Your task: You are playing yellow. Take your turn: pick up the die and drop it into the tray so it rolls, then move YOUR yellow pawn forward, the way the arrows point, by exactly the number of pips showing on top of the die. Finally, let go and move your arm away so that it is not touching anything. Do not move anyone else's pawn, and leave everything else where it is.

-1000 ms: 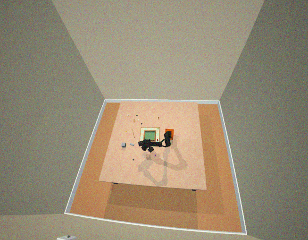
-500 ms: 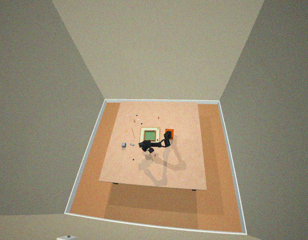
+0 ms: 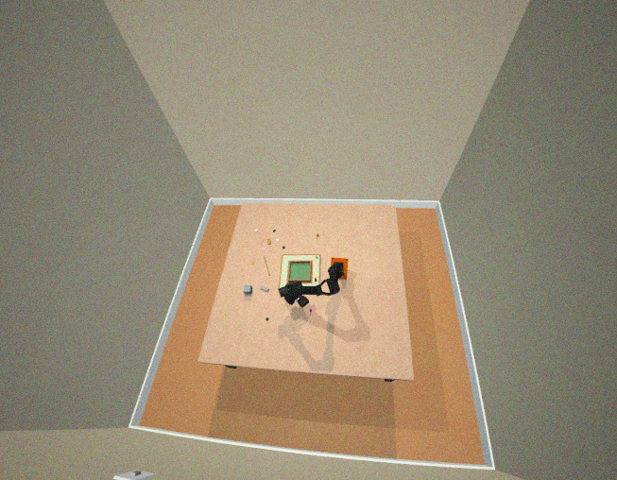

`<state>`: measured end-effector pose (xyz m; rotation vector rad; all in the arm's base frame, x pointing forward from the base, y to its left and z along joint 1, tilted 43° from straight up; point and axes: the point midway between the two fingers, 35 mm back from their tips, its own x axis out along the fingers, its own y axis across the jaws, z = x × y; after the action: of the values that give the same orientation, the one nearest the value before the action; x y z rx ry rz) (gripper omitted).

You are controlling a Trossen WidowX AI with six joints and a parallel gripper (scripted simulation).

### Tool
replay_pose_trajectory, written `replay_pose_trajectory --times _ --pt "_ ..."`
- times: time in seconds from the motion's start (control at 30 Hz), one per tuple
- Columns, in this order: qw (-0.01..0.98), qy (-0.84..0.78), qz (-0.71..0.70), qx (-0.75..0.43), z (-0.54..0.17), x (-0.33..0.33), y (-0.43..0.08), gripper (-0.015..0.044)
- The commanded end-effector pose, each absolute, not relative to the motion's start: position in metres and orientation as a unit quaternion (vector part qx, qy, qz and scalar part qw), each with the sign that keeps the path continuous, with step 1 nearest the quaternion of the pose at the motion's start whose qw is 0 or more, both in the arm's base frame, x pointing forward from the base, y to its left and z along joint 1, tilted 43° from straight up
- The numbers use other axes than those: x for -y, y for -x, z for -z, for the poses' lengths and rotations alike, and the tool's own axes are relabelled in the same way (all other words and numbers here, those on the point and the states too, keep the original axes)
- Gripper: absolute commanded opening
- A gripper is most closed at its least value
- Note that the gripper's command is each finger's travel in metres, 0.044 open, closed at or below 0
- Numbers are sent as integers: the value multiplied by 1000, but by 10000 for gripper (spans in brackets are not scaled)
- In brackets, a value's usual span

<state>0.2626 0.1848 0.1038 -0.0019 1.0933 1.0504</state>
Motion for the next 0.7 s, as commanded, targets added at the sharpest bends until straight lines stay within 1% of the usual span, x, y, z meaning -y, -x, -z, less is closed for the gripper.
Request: replay_pose_trajectory --times 0.0,0.07,0.3,0.4,0.67 --pt "726 -1 -473 -499 -100 -185 -262 170" --pt "726 -1 -473 -499 -100 -185 -262 118" --pt "726 -1 -473 -499 -100 -185 -262 71" --pt "726 0 -473 -500 -103 -182 -263 0" --pt "725 4 -471 -503 -139 -147 -267 0"
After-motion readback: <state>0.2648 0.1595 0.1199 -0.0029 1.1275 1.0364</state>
